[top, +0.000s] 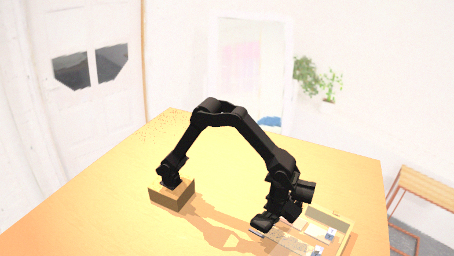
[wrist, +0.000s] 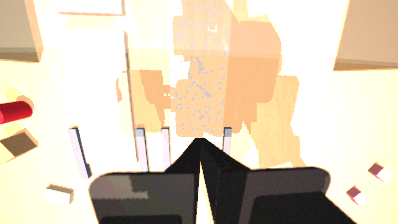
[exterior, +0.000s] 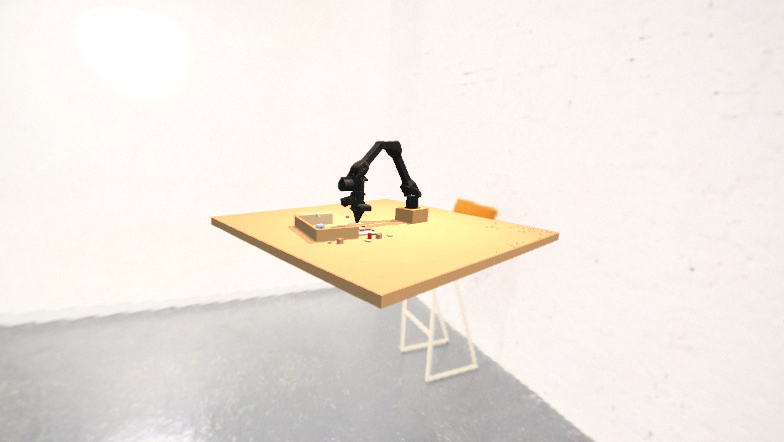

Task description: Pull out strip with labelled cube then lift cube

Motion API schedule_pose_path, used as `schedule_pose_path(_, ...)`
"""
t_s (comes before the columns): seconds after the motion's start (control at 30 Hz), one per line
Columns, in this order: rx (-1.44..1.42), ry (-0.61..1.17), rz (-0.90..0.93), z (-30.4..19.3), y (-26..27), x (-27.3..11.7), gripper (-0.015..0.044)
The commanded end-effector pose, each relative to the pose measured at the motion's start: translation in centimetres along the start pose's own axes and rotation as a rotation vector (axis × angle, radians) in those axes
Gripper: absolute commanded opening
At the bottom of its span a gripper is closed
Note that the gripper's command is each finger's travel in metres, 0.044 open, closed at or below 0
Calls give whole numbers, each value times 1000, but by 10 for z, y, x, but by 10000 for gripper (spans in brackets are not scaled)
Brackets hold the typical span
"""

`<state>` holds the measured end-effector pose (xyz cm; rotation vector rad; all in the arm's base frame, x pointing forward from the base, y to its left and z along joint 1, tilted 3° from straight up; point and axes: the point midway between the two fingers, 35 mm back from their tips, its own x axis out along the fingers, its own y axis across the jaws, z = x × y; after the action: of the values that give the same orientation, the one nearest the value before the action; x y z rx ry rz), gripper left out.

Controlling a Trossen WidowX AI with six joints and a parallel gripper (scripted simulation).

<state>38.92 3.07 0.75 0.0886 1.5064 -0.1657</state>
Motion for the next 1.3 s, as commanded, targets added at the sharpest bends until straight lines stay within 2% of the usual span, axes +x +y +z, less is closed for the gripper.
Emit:
schedule_pose_path(0.0,3,14,0,-4,0,12,0)
schedule_pose_path(0.3,3,14,0,-7,1,25,0)
schedule_pose_path(1.27,3,14,0,-7,1,26,0)
